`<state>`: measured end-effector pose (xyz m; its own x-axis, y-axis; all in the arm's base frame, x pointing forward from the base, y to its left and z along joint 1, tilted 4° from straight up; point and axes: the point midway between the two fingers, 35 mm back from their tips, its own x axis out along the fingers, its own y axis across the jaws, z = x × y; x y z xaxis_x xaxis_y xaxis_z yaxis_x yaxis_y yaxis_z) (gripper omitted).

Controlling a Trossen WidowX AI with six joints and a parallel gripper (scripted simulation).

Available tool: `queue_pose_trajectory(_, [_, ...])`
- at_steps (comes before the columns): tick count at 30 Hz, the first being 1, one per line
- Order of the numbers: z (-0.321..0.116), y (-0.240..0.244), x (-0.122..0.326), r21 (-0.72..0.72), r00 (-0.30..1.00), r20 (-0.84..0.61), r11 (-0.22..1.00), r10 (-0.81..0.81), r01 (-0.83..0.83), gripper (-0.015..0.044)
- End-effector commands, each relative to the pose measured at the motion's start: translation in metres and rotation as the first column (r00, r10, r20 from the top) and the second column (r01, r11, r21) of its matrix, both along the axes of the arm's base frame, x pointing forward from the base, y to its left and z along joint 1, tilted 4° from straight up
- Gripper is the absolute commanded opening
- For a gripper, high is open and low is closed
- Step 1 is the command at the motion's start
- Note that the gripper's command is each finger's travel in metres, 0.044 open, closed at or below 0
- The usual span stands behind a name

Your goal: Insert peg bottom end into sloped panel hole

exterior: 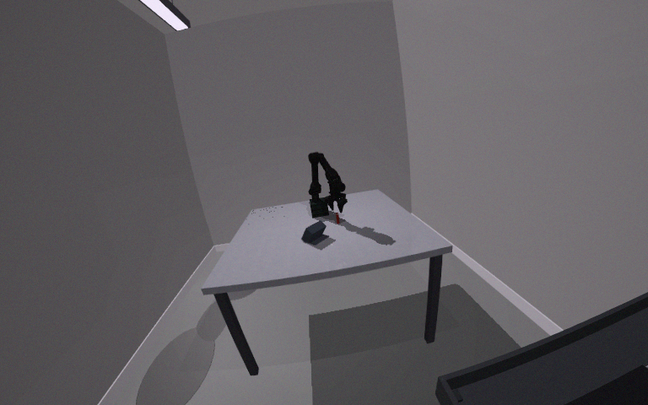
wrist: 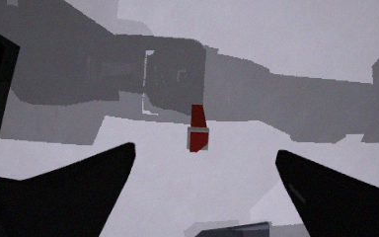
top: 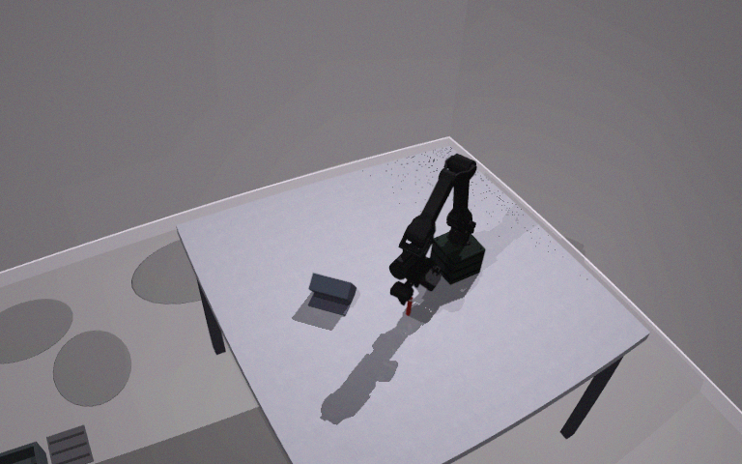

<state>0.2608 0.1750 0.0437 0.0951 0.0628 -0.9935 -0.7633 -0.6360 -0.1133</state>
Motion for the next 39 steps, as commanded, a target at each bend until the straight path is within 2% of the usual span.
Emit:
queue_pose_trajectory(1, [-0.01,-0.001,-0.002,-0.004,1.0,-0.012,1.0,0.004,-0.004,0.044])
queue_pose_trajectory(35, [-0.055,0.001,0.0,-0.004,1.0,-0.013,1.0,0.004,-0.004,0.044])
queue_pose_trajectory(39, [-0.052,0.002,0.002,-0.004,1.0,-0.006,1.0,0.001,-0.001,0.0335])
